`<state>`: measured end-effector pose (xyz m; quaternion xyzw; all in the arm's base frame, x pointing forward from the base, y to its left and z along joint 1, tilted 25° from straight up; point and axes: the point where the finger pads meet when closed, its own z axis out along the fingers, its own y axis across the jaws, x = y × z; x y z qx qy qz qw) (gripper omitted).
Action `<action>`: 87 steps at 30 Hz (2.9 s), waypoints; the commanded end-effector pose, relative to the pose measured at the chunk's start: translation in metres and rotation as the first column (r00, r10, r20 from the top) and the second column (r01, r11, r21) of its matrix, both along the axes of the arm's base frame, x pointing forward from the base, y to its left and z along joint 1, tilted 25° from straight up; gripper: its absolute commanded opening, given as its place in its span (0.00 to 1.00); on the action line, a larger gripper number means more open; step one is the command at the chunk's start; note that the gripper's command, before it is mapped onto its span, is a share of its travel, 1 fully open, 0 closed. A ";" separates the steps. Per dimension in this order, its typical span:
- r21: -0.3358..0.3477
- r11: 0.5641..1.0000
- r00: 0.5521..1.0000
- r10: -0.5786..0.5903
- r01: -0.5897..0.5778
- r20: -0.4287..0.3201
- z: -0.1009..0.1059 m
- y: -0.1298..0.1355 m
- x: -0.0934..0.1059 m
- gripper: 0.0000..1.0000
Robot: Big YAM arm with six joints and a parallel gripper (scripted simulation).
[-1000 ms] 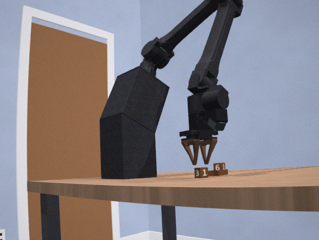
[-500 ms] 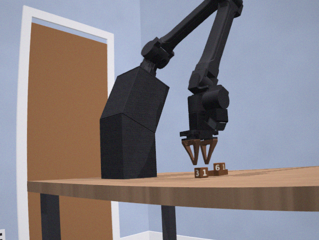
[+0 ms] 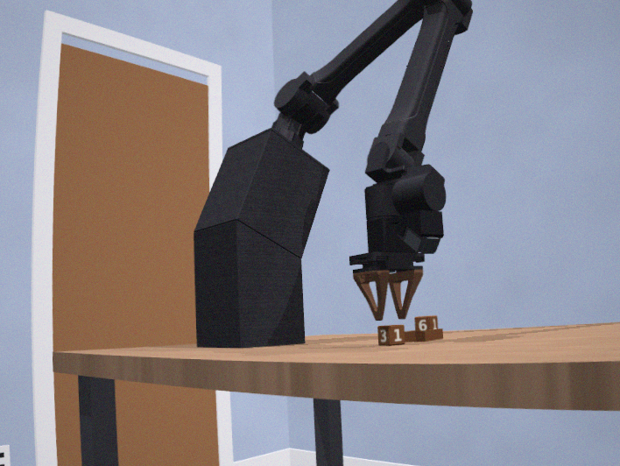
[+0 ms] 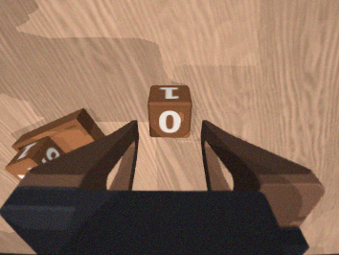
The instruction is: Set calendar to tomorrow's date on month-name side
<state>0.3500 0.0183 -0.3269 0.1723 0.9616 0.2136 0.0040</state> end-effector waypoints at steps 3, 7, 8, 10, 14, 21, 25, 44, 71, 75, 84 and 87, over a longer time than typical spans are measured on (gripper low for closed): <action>-0.003 1.000 1.000 0.003 -0.003 0.026 0.004 0.003 0.010 0.45; -0.003 1.000 1.000 0.003 -0.003 0.026 0.004 0.003 0.010 0.45; -0.003 1.000 1.000 0.003 -0.003 0.026 0.004 0.003 0.010 0.45; -0.003 1.000 1.000 0.003 -0.003 0.026 0.004 0.003 0.010 0.45; -0.003 1.000 1.000 0.003 -0.003 0.026 0.004 0.003 0.010 0.45; -0.002 1.000 1.000 0.003 -0.003 0.024 0.004 0.003 0.008 0.45; -0.002 1.000 1.000 0.003 -0.003 0.023 0.004 0.004 0.008 0.45; -0.002 1.000 1.000 0.003 -0.003 0.023 0.004 0.004 0.008 0.45; -0.002 1.000 1.000 -0.010 0.010 0.019 0.025 -0.014 0.005 0.45; -0.002 1.000 1.000 -0.010 0.010 0.020 0.038 -0.020 0.004 0.45; 0.002 1.000 1.000 -0.010 0.010 0.000 0.046 -0.025 -0.006 0.45; 0.004 1.000 1.000 -0.010 0.010 -0.011 0.042 -0.024 -0.010 0.45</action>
